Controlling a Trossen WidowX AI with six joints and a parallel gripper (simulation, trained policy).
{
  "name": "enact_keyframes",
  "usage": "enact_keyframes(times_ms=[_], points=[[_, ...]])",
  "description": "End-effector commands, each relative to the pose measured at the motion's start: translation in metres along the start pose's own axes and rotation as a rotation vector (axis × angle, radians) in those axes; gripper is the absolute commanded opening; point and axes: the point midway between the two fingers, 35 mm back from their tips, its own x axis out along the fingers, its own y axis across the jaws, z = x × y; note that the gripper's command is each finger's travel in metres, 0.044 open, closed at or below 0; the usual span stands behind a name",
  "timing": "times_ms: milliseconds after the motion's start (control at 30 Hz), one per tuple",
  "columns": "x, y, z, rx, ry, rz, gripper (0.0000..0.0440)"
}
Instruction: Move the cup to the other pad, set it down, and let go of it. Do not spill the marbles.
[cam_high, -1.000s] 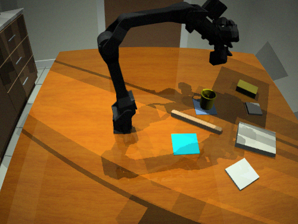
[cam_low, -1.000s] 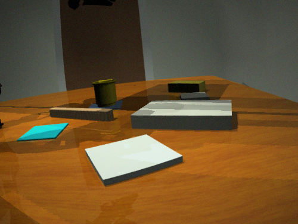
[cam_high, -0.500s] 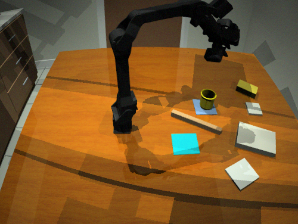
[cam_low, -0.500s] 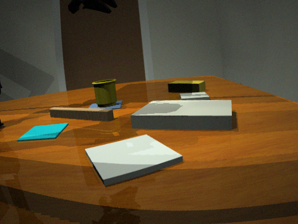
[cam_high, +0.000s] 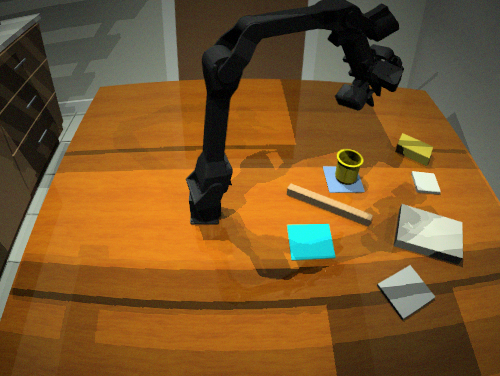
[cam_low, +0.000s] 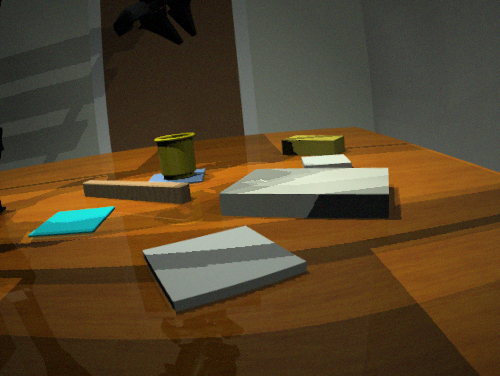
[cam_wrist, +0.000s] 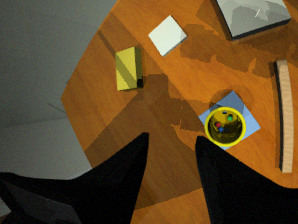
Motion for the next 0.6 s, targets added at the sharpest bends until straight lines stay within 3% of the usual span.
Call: enact_keyframes(times_ms=[0, 567], points=[[0.008, -0.005, -0.002, 0.021, 0.015, -0.05, 0.0162], [0.052, -0.045, -0.022, 0.064, 0.11, -0.338, 0.0177]])
